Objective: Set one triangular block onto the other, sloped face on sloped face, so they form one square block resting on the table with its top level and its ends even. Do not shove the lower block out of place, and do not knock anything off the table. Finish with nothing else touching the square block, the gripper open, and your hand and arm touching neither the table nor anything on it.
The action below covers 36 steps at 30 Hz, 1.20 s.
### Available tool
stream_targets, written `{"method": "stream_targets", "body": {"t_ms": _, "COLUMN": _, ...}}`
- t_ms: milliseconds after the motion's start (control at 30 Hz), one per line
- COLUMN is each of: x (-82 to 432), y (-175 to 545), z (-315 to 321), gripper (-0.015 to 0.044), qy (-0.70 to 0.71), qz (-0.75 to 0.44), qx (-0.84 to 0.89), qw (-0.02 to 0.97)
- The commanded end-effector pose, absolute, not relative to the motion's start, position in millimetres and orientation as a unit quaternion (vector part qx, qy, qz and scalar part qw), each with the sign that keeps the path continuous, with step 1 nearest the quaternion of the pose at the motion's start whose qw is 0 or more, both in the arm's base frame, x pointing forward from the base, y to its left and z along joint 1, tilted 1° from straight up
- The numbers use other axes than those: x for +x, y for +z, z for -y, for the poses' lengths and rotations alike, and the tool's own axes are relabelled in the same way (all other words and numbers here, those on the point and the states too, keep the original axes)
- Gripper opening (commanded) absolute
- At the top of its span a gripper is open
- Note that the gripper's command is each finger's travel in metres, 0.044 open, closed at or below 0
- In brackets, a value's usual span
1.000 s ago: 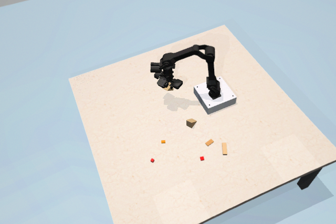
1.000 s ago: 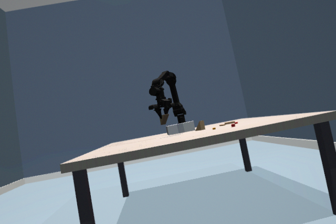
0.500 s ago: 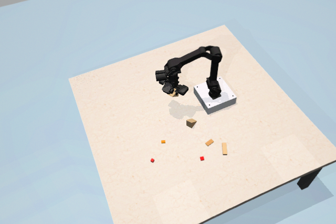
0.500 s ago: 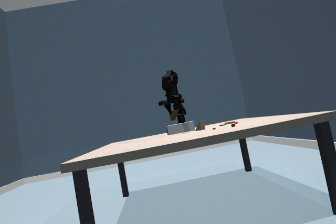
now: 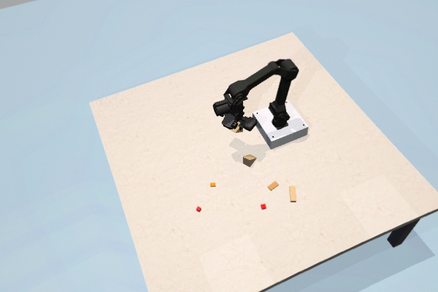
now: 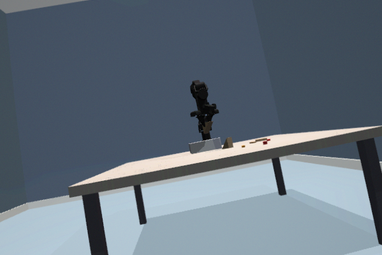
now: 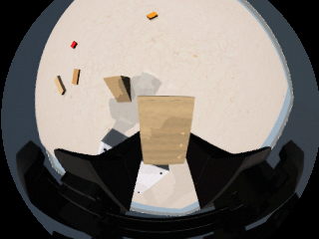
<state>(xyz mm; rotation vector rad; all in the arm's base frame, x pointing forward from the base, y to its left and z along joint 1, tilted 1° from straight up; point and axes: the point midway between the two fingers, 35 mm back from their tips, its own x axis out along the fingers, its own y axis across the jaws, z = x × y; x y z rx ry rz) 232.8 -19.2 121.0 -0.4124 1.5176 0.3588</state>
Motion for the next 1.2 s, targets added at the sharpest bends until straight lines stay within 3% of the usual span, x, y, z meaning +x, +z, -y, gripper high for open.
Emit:
{"method": "stream_targets", "body": {"t_ms": 0, "x": 222, "y": 122, "z": 1, "gripper": 0.0, "qy": 0.161, "qz": -0.681, "qx": -0.181, "qw": 0.691}}
{"method": "stream_targets", "body": {"t_ms": 700, "x": 167, "y": 128, "z": -59, "gripper": 0.0, "qy": 0.162, "qz": -0.682, "qx": -0.18, "qw": 0.69}}
{"method": "stream_targets", "body": {"t_ms": 1167, "x": 177, "y": 100, "z": -57, "gripper": 0.0, "qy": 0.163, "qz": -0.682, "qx": -0.181, "qw": 0.69}}
